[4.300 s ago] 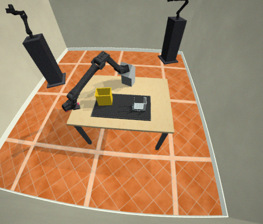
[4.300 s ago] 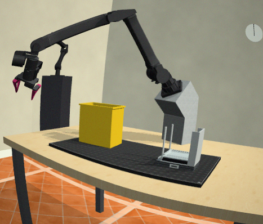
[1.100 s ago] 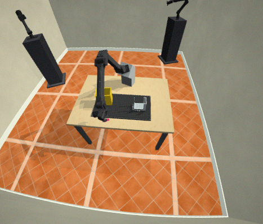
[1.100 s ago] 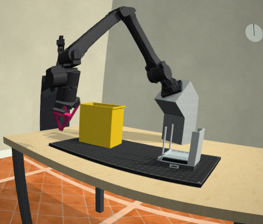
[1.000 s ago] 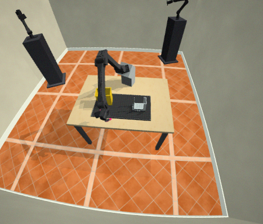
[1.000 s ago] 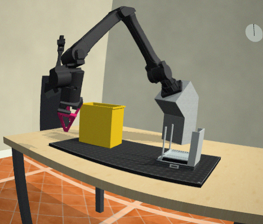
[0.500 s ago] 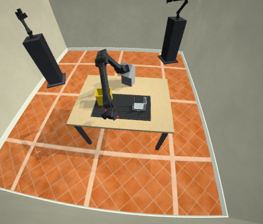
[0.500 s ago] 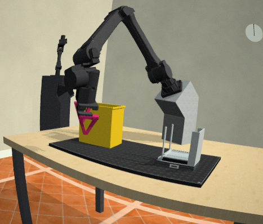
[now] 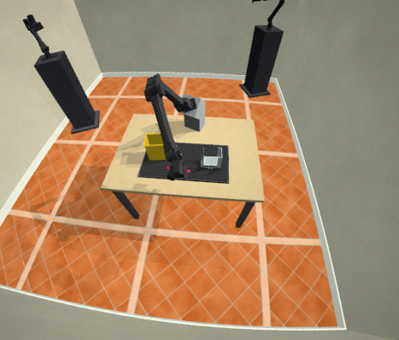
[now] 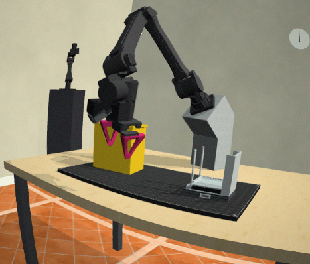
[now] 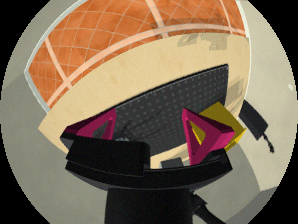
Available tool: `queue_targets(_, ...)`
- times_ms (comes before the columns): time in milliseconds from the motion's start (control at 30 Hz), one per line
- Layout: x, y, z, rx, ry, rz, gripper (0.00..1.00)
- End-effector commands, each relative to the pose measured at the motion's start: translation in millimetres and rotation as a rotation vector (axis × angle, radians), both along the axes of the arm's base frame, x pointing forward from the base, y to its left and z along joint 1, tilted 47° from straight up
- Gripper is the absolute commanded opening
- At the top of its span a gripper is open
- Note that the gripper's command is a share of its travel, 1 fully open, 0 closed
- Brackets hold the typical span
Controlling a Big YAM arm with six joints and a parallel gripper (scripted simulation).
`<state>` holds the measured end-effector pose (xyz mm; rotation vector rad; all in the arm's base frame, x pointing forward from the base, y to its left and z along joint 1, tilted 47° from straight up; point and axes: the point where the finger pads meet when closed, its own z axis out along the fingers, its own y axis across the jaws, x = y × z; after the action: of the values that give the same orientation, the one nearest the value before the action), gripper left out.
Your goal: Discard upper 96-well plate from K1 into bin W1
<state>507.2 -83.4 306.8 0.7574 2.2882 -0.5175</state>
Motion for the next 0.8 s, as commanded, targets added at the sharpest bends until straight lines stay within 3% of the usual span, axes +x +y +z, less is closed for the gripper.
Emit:
queue_targets(0, -2.5, 20.4, 4.5, -0.047, 0.022, 0.097, 1.0)
queue_targets(133, -7.5, 38.2, 0.8, -0.101, 0.076, 0.197, 1.0)
queue_targets(233, -9.4, 33.1, -1.5, -0.115, 0.093, 0.203, 1.0)
queue_targets(333, -11.4, 55.9, -8.4, -0.159, 0.14, 0.298, 1.0)
queue_targets(433, -10.6, 69.9, -30.3, -0.171, 0.191, 0.324, 1.0)
queue_targets(700, -25.6, 103.7, -33.7, -0.29, 0.277, 0.521, 1.0)
queue_targets(767, -25.6, 103.7, -33.7, -0.29, 0.277, 0.521, 1.0)
